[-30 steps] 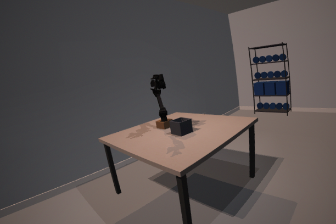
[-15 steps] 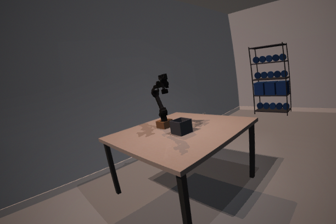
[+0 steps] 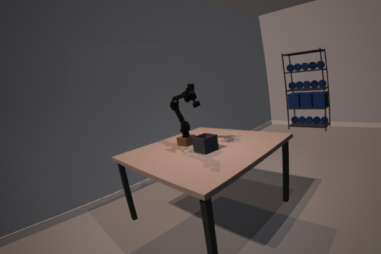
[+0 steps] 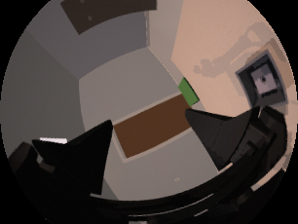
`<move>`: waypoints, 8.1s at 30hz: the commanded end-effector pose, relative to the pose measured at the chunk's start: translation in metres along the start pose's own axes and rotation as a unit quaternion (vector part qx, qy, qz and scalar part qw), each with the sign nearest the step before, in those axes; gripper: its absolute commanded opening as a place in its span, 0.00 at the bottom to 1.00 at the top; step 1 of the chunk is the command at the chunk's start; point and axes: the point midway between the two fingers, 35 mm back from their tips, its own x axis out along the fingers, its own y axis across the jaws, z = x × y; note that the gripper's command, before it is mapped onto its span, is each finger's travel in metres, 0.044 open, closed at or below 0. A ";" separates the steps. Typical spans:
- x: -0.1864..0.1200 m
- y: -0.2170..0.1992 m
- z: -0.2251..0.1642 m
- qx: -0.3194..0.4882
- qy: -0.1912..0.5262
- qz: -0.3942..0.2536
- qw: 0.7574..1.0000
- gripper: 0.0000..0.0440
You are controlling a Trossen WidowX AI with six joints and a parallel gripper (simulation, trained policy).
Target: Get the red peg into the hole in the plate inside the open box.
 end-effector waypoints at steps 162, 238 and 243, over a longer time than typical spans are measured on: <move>-0.144 -0.375 -0.042 -0.409 0.284 -0.557 0.665 0.00; 0.014 -0.349 0.052 -0.444 0.235 -0.576 0.645 0.00; 0.018 -0.361 0.054 -0.449 0.243 -0.576 0.639 0.00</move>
